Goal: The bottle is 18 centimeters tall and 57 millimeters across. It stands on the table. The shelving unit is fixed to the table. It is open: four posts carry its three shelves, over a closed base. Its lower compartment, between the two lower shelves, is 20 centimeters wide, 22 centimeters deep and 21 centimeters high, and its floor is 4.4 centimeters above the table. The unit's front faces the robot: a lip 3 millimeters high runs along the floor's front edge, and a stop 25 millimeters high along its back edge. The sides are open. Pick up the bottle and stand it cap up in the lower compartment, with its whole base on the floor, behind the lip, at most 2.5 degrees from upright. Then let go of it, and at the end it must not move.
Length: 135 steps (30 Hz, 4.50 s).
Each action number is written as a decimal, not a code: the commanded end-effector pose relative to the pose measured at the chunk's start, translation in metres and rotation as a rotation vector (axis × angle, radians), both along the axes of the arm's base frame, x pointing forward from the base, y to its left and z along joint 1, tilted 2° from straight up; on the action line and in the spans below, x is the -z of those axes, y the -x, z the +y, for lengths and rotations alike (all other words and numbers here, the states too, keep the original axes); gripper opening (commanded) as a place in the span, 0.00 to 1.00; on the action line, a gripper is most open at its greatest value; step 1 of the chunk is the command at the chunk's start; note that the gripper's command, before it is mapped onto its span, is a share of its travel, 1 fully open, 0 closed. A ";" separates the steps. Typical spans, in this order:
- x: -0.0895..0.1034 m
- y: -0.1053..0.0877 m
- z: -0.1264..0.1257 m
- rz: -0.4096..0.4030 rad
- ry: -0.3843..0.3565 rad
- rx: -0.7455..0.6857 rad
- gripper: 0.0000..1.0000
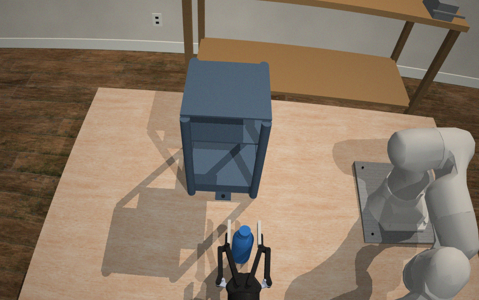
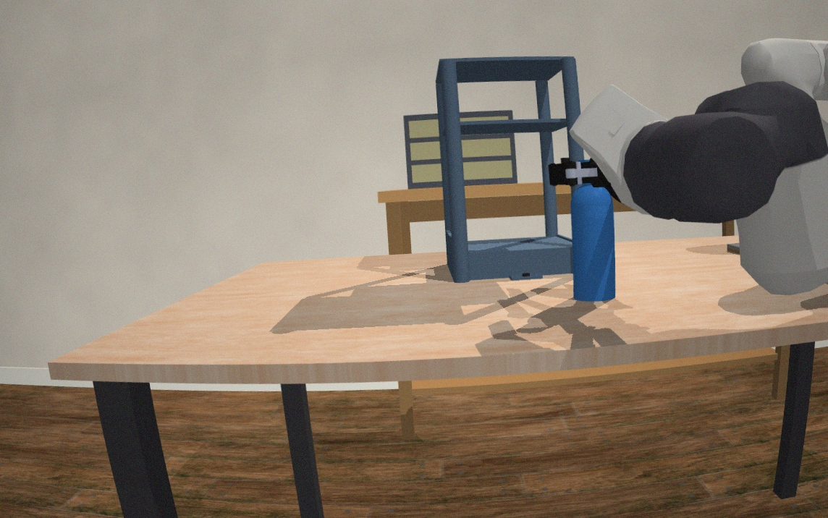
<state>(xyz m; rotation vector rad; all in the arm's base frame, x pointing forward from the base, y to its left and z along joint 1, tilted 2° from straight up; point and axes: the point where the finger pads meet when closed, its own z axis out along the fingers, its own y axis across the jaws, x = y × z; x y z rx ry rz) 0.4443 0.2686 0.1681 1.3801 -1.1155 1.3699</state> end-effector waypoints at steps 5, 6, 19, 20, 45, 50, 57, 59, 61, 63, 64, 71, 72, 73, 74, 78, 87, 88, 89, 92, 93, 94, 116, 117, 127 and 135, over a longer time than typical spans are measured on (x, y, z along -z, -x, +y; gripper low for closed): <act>0.020 0.001 0.000 -0.019 -0.007 0.006 0.46; 0.022 0.001 0.000 -0.019 -0.007 0.006 0.46; 0.040 0.000 0.000 -0.019 -0.007 0.006 0.46; 0.041 0.000 0.000 -0.019 -0.007 0.006 0.46; 0.055 -0.001 0.001 -0.019 -0.007 0.006 0.46; 0.056 -0.001 0.001 -0.019 -0.007 0.006 0.46; 0.056 -0.001 0.001 -0.019 -0.007 0.006 0.46; 0.056 -0.001 0.001 -0.019 -0.007 0.006 0.46; 0.056 -0.001 0.001 -0.019 -0.007 0.006 0.46; 0.056 -0.001 0.001 -0.019 -0.007 0.006 0.46; 0.056 -0.001 0.001 -0.019 -0.007 0.006 0.46; 0.056 -0.001 0.001 -0.019 -0.007 0.006 0.46; 0.056 -0.001 0.001 -0.019 -0.007 0.006 0.46; 0.056 -0.001 0.001 -0.019 -0.007 0.006 0.46; 0.056 -0.001 0.001 -0.019 -0.007 0.006 0.46; 0.056 -0.001 0.001 -0.019 -0.007 0.006 0.46; 0.056 -0.001 0.001 -0.019 -0.007 0.006 0.46; 0.056 -0.001 0.001 -0.019 -0.007 0.006 0.46; 0.056 -0.001 0.001 -0.019 -0.007 0.006 0.46; 0.056 -0.001 0.001 -0.019 -0.007 0.006 0.00; 0.056 -0.001 0.001 -0.019 -0.007 0.006 0.00; 0.056 -0.001 0.001 -0.019 -0.007 0.006 0.00; 0.056 -0.001 0.001 -0.019 -0.007 0.006 0.00; 0.056 -0.001 0.001 -0.019 -0.007 0.006 0.00; 0.055 -0.001 0.001 -0.019 -0.007 0.006 0.00; 0.049 0.000 0.001 -0.019 -0.007 0.006 0.00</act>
